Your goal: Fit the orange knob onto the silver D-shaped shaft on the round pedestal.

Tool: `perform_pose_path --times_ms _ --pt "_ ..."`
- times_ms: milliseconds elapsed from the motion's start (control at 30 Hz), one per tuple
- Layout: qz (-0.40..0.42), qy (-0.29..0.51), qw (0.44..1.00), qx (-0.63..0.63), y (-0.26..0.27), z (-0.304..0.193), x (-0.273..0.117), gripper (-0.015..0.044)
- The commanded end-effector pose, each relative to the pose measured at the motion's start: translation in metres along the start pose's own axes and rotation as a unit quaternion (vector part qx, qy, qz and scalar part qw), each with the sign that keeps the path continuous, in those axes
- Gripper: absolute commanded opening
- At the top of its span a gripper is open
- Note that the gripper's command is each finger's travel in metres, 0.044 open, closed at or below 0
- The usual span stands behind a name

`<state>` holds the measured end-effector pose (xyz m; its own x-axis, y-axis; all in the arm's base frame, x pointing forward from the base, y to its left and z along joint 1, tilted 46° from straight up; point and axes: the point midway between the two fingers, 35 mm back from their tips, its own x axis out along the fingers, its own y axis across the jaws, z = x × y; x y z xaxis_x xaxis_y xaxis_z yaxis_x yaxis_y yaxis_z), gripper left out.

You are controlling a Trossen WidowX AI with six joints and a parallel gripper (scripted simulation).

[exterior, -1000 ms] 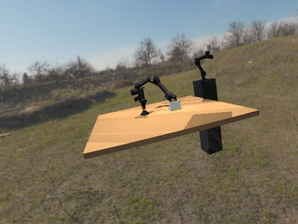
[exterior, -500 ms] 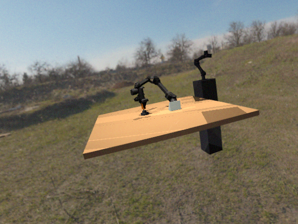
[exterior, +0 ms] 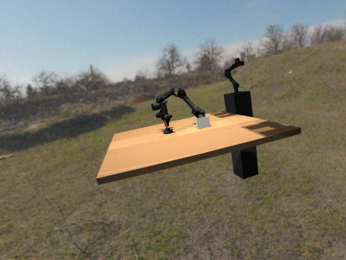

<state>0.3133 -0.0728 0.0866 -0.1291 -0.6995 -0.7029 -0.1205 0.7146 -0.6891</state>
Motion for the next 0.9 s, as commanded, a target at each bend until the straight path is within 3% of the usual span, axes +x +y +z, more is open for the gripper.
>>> perform_pose_path --times_ms 0,267,867 --pt "0.0 -0.002 1.0 0.0 -0.0006 0.0018 -0.0035 0.0" --pt "0.0 -0.002 0.994 -0.105 0.0004 0.0011 -0.0024 0.0" --pt "0.0 -0.002 0.994 -0.105 -0.0021 0.001 -0.0033 0.0"
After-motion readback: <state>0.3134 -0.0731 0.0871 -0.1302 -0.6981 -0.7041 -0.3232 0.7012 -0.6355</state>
